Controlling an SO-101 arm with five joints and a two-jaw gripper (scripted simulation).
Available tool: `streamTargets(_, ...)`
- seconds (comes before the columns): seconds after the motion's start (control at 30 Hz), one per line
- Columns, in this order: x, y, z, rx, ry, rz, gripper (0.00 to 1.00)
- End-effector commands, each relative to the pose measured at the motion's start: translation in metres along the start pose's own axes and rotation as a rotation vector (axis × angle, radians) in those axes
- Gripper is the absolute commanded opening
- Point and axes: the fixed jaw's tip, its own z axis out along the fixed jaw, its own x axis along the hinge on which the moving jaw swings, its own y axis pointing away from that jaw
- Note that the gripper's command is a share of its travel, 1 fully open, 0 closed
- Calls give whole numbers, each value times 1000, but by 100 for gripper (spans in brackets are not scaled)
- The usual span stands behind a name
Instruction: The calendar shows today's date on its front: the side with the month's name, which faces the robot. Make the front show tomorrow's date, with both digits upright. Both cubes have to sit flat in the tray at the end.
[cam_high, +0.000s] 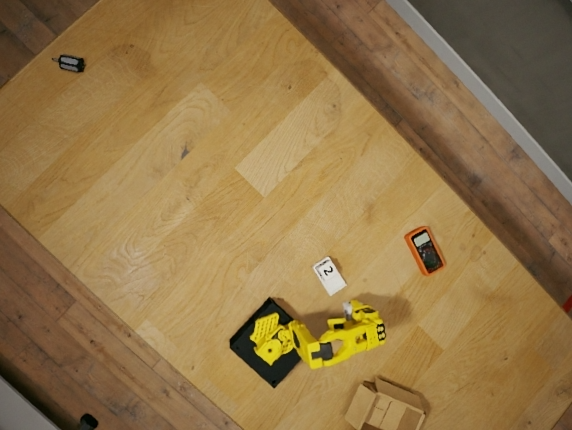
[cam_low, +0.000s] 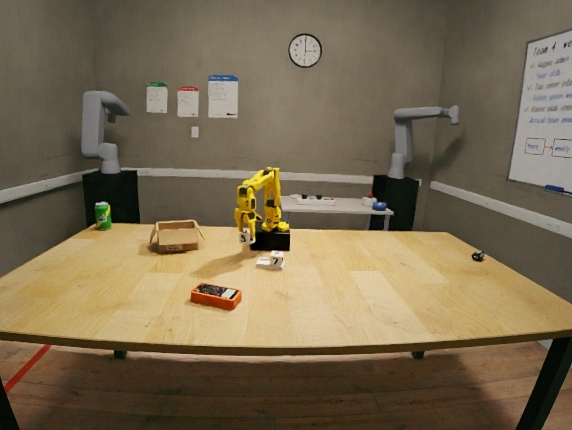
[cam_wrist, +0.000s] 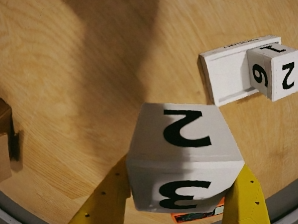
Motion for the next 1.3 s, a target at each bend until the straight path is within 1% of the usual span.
streamTargets(0.0,-1,9,-1,0,13,32,0)
streamTargets(0.3,-1,10,-1,0,13,41,0)
streamTargets(0.4,-2,14,-1,0,13,58,0)
streamTargets(0.53,-4,24,-1,-1,13,113,0)
streamTargets(0.7,-11,43,-1,-3,13,217,0)
streamTargets(0.77,-11,43,-1,-3,13,217,0)
streamTargets(1.0,-21,66,-1,-5,12,353,0)
streamTargets(1.13,-25,72,-2,-6,12,390,0)
streamTargets(1.27,-26,73,-2,-6,12,397,0)
